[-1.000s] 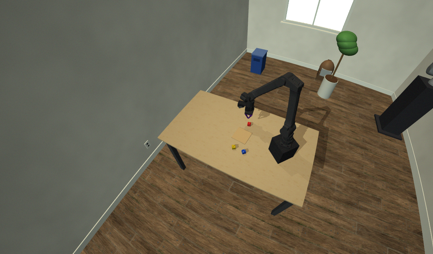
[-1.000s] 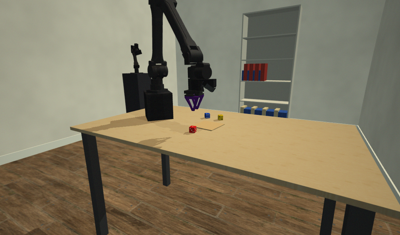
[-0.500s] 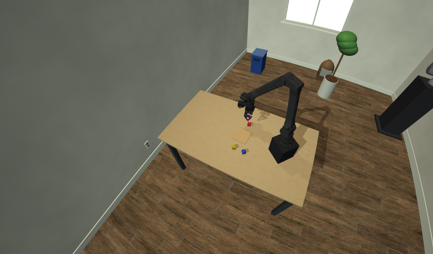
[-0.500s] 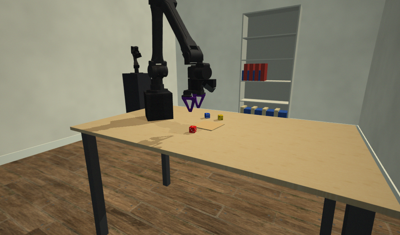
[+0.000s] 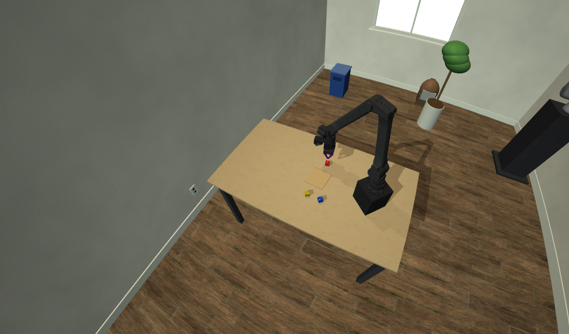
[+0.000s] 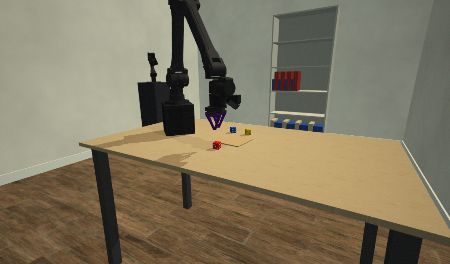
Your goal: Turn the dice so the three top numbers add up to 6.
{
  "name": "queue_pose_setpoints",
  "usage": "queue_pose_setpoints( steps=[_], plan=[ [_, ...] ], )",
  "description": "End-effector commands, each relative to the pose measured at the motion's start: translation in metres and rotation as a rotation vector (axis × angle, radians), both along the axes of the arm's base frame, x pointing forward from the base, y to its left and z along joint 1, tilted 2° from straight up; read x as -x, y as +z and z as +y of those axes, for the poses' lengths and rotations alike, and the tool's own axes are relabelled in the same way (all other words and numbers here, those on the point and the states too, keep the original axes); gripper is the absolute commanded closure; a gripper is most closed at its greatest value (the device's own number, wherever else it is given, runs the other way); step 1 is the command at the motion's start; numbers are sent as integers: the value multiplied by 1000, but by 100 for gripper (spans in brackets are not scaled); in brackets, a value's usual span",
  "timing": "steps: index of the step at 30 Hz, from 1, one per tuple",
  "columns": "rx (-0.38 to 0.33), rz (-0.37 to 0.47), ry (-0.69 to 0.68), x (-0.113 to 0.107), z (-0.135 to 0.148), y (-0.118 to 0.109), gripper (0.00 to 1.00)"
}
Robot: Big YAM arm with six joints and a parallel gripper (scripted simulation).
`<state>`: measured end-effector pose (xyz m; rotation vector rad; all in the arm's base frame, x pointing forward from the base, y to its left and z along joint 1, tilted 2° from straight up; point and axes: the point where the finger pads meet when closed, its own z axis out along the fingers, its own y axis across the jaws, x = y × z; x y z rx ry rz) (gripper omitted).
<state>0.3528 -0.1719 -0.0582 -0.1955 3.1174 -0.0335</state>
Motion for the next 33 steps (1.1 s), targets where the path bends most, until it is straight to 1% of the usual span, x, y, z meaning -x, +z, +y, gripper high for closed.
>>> queue_pose_setpoints(
  steps=[1,2,5,27,33],
  plan=[
    [21,-55,11,-20,-8,13,55],
    [10,-32,1,-15,-6,5,55],
    [14,-41,1,-17,-7,9,55],
    [14,-41,1,-17,-7,9,55],
    [11,-35,1,-15,-6,4,55]
  ],
)
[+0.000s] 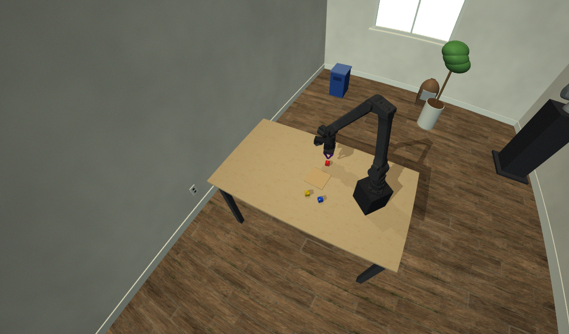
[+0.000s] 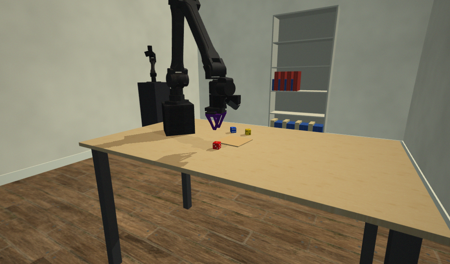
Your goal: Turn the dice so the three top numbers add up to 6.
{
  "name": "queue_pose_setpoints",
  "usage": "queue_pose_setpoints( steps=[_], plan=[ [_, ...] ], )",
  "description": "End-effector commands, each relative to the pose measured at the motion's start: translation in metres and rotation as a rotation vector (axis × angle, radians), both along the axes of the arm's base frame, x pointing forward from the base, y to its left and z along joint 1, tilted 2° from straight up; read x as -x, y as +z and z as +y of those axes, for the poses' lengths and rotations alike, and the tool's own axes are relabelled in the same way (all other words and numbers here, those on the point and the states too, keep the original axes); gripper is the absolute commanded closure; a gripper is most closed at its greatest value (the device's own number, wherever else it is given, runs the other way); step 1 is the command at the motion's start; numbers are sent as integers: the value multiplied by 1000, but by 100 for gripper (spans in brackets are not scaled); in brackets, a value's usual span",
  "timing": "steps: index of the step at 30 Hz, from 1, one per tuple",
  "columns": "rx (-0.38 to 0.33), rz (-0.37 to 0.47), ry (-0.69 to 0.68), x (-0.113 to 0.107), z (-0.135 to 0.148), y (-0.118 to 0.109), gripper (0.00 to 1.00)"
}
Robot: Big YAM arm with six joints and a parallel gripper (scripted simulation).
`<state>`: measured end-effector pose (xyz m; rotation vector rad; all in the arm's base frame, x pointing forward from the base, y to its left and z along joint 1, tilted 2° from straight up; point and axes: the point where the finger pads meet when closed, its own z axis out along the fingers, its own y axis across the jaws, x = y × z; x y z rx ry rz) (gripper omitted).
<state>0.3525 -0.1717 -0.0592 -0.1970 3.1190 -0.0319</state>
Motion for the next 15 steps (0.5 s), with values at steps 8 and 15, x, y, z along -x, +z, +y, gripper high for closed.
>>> queue_pose_setpoints(
  steps=[8,15],
  plan=[
    [7,-25,0,-11,-5,-3,55],
    [6,-23,0,-9,-5,-11,55]
  ],
)
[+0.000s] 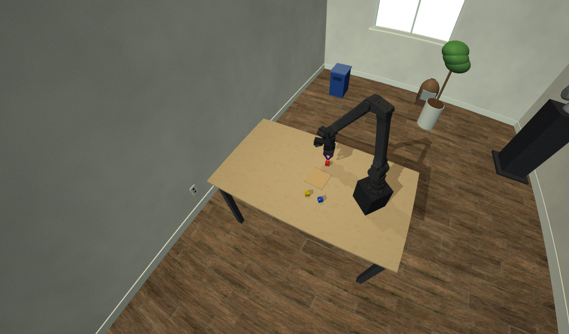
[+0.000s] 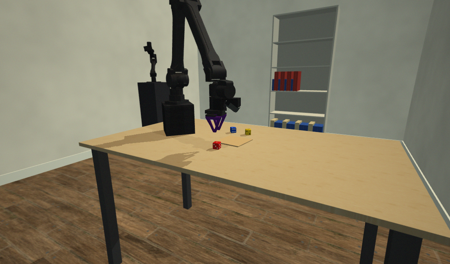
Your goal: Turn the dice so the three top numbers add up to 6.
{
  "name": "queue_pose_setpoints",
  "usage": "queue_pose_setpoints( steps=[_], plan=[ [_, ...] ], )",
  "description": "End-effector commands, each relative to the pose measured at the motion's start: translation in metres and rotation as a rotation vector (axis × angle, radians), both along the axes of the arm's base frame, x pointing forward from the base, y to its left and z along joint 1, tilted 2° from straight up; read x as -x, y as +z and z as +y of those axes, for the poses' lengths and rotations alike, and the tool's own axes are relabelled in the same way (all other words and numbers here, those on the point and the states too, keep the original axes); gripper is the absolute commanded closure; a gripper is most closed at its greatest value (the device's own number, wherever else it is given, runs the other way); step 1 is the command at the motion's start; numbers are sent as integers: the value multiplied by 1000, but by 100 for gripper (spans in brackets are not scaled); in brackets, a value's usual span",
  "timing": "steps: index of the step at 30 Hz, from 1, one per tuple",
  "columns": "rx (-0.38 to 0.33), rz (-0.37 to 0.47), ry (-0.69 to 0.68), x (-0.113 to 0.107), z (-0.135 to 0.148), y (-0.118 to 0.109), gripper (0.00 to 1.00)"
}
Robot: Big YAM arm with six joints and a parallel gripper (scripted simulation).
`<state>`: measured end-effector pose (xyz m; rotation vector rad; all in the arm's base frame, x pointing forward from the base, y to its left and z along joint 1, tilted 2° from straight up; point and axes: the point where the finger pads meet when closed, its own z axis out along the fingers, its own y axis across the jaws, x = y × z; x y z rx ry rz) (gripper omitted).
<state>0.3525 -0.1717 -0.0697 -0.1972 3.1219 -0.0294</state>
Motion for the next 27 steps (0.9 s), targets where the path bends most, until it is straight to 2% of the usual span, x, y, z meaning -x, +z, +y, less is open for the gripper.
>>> queue_pose_setpoints(
  steps=[1,4,5,7,13,19,21,22,24,27],
  plan=[
    [6,-23,0,-8,-4,-2,55],
    [5,-21,0,-7,-4,-4,55],
    [24,-61,0,-17,-9,10,55],
    [12,-35,0,-14,-8,-6,55],
    [7,-25,0,-9,-6,-18,55],
    [8,-28,0,-11,-8,-27,55],
    [8,-28,0,-11,-8,-27,55],
    [20,-52,1,-16,-10,-18,55],
    [9,-29,1,-12,-8,-31,55],
    [9,-29,0,-12,-8,-35,55]
  ],
)
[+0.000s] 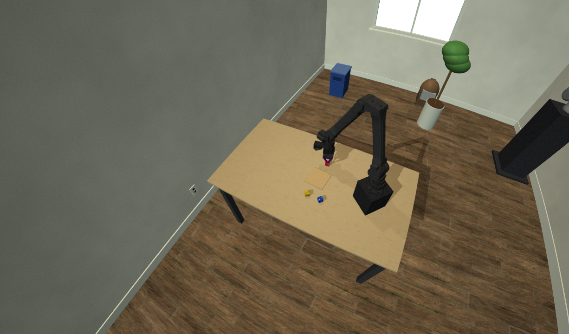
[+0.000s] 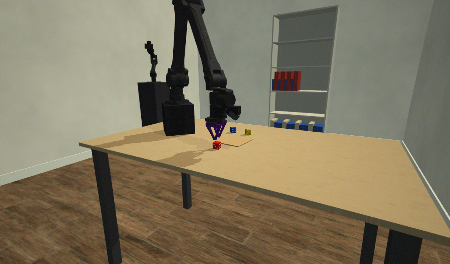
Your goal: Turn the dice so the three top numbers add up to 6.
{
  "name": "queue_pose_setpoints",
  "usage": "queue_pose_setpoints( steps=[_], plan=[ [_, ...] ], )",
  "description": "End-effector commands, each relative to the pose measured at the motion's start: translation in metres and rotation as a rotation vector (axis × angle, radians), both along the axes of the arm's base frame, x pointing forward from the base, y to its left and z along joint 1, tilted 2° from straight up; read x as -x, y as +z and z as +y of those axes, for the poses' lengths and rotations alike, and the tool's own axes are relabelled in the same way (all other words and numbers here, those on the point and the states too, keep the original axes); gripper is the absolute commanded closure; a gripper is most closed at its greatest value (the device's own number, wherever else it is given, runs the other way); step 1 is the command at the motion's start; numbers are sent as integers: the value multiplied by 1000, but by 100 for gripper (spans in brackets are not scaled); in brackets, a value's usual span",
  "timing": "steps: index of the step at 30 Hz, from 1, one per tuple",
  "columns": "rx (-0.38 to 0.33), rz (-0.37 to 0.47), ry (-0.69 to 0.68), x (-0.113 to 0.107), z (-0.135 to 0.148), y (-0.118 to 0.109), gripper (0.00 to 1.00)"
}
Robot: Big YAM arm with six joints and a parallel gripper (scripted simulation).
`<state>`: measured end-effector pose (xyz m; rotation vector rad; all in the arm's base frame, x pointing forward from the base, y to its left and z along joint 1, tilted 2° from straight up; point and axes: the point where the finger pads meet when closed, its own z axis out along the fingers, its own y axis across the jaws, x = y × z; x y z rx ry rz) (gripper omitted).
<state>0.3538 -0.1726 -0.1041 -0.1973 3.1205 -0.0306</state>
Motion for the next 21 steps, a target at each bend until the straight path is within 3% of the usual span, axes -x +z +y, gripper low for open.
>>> queue_pose_setpoints(
  steps=[1,4,11,12,21],
  plan=[
    [8,-28,0,-11,-8,-1,55],
    [20,-51,0,-16,-10,6,55],
    [10,-30,0,-12,-8,-6,55],
    [25,-63,0,-19,-12,8,55],
    [19,-49,0,-16,-10,2,55]
  ],
)
